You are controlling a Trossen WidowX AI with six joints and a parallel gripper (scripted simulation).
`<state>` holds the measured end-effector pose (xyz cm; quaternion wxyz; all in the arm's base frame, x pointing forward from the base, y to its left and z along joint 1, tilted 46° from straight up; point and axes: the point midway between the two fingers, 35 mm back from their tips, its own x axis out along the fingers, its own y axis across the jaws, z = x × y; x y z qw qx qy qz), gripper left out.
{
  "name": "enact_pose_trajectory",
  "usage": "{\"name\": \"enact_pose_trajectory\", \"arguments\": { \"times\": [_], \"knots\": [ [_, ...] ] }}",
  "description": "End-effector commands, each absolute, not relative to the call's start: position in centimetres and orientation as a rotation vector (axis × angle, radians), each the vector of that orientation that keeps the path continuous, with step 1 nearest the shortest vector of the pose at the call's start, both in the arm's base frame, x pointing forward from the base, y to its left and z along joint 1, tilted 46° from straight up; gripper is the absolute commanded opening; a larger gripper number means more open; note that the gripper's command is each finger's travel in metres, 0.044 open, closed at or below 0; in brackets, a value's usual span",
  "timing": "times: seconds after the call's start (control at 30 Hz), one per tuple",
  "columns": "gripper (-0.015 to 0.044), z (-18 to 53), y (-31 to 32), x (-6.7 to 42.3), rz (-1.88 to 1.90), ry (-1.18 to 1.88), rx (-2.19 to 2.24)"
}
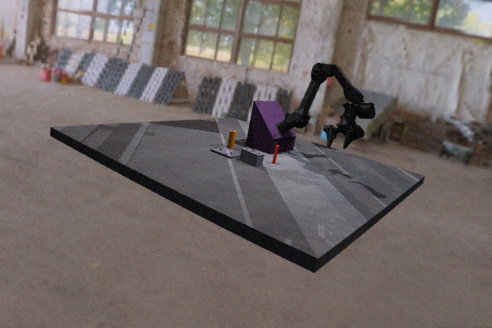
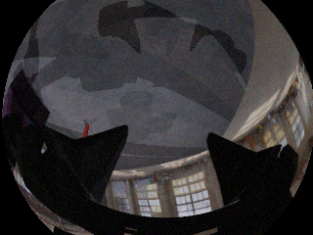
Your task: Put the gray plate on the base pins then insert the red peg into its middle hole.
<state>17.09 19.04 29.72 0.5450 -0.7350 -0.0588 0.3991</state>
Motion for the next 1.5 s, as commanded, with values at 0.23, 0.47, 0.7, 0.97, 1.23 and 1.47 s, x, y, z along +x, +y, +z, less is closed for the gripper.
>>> {"name": "enact_pose_trajectory", "arguments": {
  "times": [0.23, 0.47, 0.7, 0.97, 1.23, 1.47],
  "knots": [
    [0.0440, 28.7, 19.1, 18.0, 1.204, 0.305, -1.110],
    [0.0440, 30.1, 18.5, 18.8, 1.255, 0.694, -0.439],
    [0.0440, 30.0, 18.5, 19.0, 1.255, 0.695, -0.441],
    [0.0440, 24.0, 13.4, 26.8, 1.225, 0.743, -0.516],
    [0.0440, 16.2, 3.8, 32.2, 1.192, 0.814, -0.499],
    [0.0440, 10.3, -3.5, 33.4, 1.248, 0.723, -0.458]
  ]
}}
